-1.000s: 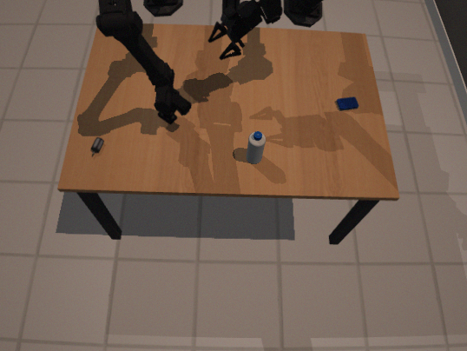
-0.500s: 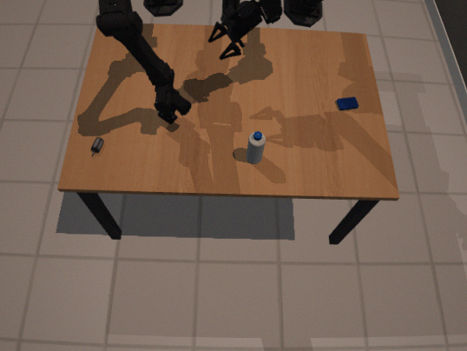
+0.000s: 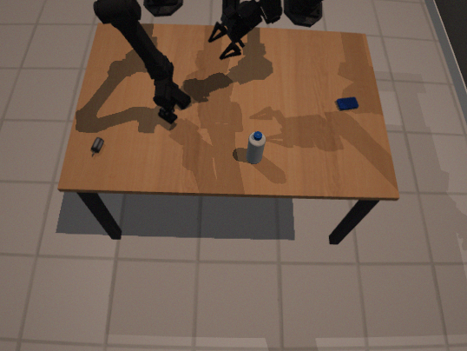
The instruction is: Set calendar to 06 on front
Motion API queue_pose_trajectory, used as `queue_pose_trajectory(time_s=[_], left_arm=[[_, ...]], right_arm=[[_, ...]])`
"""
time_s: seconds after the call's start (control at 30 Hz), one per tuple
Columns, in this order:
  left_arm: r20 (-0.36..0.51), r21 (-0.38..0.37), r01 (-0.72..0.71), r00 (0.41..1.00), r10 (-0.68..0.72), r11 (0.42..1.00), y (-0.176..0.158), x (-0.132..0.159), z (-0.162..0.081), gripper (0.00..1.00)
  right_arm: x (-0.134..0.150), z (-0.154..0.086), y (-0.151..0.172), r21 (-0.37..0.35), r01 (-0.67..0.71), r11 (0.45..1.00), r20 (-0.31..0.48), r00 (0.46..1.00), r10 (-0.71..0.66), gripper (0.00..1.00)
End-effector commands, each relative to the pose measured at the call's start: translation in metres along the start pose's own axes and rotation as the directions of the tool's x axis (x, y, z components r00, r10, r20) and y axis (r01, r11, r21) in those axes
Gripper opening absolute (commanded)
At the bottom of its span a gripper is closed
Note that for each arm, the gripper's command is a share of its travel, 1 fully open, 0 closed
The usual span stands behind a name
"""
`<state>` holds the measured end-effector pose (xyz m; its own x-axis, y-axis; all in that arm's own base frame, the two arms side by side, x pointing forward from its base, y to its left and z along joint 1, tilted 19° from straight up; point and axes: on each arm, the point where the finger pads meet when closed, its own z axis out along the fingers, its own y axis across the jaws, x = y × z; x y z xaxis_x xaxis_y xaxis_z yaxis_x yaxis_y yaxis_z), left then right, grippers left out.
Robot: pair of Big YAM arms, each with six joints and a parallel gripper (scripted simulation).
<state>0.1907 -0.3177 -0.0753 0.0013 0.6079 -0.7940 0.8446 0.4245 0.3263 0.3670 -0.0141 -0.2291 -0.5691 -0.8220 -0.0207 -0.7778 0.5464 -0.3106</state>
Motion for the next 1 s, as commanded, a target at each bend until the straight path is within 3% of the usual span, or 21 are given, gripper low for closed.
queue_pose_trajectory(time_s=[0.0, 0.37, 0.47, 0.73, 0.8, 0.97], left_arm=[[0.015, -0.008, 0.014, 1.000, -0.014, 1.000, 0.003, -0.004, -0.001, 1.00], [0.015, -0.008, 0.014, 1.000, -0.014, 1.000, 0.003, -0.004, -0.001, 1.00], [0.015, -0.008, 0.014, 1.000, -0.014, 1.000, 0.003, -0.004, -0.001, 1.00], [0.015, -0.008, 0.014, 1.000, -0.014, 1.000, 0.003, -0.004, -0.001, 1.00], [0.015, -0.008, 0.014, 1.000, -0.014, 1.000, 0.003, -0.004, -0.001, 1.00], [0.015, -0.008, 0.014, 1.000, -0.014, 1.000, 0.003, -0.004, -0.001, 1.00]], right_arm=[[-0.007, -0.025, -0.004, 0.011, -0.003, 1.000, 0.011, 1.000, 0.003, 0.24], [-0.008, -0.040, -0.004, 0.012, -0.004, 1.000, 0.012, 1.000, 0.004, 0.24], [-0.011, -0.034, -0.002, 0.007, -0.023, 1.000, 0.011, 1.000, 0.022, 0.24], [-0.084, 0.003, -0.006, -0.001, -0.033, 0.999, 0.009, 0.999, 0.033, 0.24], [-0.084, 0.003, -0.006, -0.001, -0.033, 0.999, 0.009, 0.999, 0.033, 0.24], [-0.117, 0.022, -0.003, -0.006, -0.012, 1.000, -0.002, 1.000, 0.012, 0.24]])
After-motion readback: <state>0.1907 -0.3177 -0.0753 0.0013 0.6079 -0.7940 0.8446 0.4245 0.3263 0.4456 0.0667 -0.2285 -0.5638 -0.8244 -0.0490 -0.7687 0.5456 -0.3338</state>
